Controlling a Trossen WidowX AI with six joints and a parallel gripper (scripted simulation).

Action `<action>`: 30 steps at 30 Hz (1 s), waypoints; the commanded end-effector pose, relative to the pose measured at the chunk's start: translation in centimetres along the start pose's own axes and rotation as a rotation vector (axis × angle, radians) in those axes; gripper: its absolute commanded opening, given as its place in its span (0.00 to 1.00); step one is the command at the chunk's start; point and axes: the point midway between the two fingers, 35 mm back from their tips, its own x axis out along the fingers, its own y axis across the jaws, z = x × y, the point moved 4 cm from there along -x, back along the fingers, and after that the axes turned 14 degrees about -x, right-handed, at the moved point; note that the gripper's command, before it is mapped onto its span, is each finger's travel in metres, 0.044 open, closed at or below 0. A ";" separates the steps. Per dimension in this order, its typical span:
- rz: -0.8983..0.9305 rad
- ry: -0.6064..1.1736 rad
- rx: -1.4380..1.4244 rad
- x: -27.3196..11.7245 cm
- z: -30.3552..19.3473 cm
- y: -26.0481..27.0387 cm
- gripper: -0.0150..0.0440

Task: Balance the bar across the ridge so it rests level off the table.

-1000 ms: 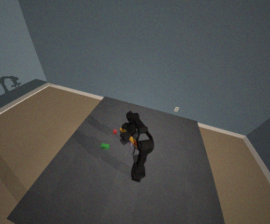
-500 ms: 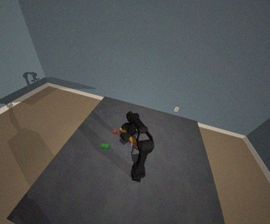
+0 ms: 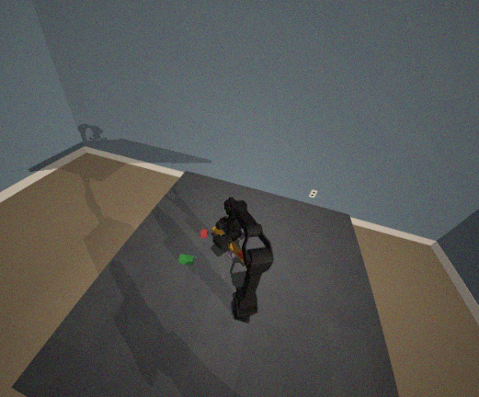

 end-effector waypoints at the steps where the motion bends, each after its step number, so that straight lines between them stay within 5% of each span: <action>1: -0.002 0.001 0.000 0.1 0.0 0.0 0.25; 30: -0.002 0.001 0.000 0.3 0.0 0.0 0.25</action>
